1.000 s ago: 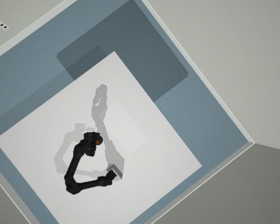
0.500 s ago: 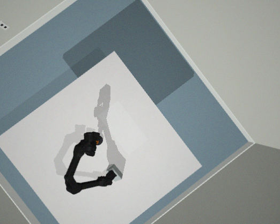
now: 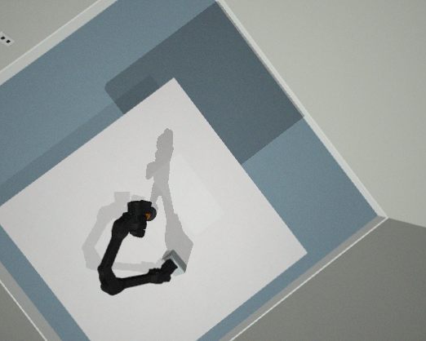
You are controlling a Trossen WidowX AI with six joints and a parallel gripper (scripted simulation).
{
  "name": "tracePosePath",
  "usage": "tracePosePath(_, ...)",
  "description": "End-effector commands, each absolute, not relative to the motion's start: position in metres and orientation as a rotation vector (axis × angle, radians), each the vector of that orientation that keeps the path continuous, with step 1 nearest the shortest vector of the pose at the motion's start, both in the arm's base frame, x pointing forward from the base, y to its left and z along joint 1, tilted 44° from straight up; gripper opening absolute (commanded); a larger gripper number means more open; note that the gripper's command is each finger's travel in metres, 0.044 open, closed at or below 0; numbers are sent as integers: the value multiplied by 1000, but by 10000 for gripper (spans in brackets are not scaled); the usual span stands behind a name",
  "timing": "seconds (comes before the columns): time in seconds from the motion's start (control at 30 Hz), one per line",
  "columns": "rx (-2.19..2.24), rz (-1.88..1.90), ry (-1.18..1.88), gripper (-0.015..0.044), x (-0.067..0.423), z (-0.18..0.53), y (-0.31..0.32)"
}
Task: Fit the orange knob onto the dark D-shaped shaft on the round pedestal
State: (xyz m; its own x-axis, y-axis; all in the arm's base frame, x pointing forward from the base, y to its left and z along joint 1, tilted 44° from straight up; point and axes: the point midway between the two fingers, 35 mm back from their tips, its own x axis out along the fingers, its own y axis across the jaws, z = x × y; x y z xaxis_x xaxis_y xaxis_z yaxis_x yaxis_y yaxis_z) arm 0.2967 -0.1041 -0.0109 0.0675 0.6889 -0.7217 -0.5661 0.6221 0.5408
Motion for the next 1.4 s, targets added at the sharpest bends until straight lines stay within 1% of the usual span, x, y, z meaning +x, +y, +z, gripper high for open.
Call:
tracePosePath(0.0, 117, 956, 1158, 0, 297, -11, -104)
tracePosePath(1.37, 112, 960, 1155, 0, 295, -7, -107)
